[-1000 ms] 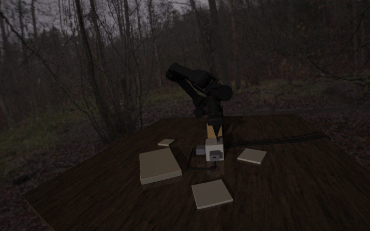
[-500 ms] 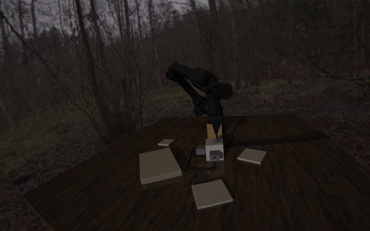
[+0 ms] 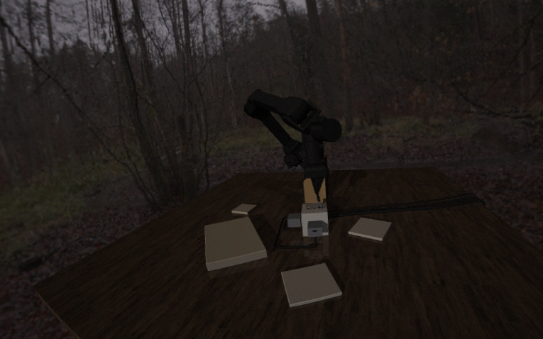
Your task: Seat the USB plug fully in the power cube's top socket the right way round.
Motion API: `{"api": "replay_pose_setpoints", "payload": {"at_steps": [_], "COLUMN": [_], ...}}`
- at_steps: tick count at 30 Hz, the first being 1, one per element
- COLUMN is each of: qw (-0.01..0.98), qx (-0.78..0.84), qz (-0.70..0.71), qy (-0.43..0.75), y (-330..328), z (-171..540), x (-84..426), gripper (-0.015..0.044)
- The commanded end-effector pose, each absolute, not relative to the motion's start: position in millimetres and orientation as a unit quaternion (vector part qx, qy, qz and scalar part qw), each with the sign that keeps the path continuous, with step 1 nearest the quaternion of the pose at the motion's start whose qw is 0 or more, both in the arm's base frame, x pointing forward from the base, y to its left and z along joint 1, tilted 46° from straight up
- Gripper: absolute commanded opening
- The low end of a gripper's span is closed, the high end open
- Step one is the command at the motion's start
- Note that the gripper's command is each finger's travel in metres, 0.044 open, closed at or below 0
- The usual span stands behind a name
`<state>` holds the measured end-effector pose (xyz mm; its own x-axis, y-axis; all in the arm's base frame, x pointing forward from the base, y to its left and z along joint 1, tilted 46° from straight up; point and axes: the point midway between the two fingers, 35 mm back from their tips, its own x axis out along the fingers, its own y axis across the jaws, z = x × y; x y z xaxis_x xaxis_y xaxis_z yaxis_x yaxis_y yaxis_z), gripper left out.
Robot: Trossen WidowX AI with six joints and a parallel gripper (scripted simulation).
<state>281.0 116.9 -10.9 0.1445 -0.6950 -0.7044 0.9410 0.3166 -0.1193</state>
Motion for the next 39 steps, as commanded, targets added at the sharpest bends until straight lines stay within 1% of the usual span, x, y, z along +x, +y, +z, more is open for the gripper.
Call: {"api": "replay_pose_setpoints", "payload": {"at_steps": [1, 21, 39], "qw": [0.734, 0.736, 0.757], "qx": [0.184, 0.177, 0.008], "qz": [-0.556, -0.553, -0.463], "qy": [0.344, 0.348, 0.461], "y": [121.5, 126.5, 125.2], "z": [-7.9, -2.2, -2.9], "x": [281.0, 279.6, 279.5], "gripper": [0.0000, 0.0000, 0.0000]}}
